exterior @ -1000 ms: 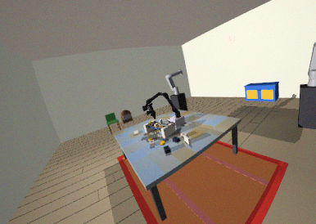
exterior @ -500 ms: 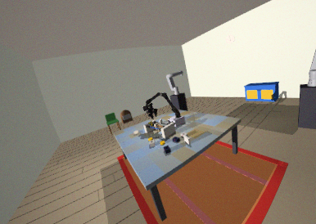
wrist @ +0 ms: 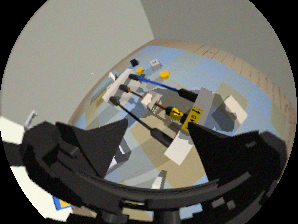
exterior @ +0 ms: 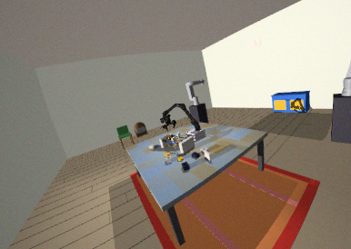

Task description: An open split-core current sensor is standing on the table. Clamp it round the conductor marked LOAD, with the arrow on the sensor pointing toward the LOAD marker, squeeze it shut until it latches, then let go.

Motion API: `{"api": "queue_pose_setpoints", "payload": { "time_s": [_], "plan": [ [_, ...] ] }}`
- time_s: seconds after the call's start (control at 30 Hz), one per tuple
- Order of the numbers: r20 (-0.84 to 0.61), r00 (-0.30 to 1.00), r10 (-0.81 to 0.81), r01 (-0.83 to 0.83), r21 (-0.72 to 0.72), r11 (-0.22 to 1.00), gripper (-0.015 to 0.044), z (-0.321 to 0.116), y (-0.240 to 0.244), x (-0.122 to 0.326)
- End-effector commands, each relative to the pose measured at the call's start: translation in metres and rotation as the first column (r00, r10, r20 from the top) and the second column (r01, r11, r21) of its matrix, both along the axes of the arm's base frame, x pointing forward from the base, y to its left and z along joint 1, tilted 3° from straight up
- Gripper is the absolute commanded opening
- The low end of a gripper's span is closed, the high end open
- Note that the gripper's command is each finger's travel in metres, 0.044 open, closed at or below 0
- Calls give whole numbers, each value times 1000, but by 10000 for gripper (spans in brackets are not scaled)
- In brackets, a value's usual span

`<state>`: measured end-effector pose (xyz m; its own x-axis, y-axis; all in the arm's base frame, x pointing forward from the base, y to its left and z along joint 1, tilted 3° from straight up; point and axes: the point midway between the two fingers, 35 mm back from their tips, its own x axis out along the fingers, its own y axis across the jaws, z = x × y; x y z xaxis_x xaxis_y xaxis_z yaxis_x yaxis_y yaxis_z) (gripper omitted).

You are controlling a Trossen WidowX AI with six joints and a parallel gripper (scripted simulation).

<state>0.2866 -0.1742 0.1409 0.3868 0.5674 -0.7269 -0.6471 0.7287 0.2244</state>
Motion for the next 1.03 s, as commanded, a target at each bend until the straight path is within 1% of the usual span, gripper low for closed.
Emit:
{"api": "queue_pose_setpoints", "payload": {
  "time_s": [0.0, 0.3, 0.33, 0.8, 0.87, 0.97, 1.0],
  "plan": [
    [335, 918, 213, -179, -131, 975, 440, 4, -26, -7],
    [335, 918, 213, -179, -131, 975, 440, 4, -26, -7],
    [288, 940, 182, -158, -106, 982, 440, 3, -22, -8],
    [288, 940, 182, -158, -106, 982, 440, 3, -22, -8],
    [245, 957, 157, -141, -83, 987, 440, 2, -19, -6],
    [53, 998, 45, -44, -10, 999, 440, -3, -5, 0],
    [198, 973, 120, -111, -57, 992, 440, 0, -18, -6]
  ]
}}
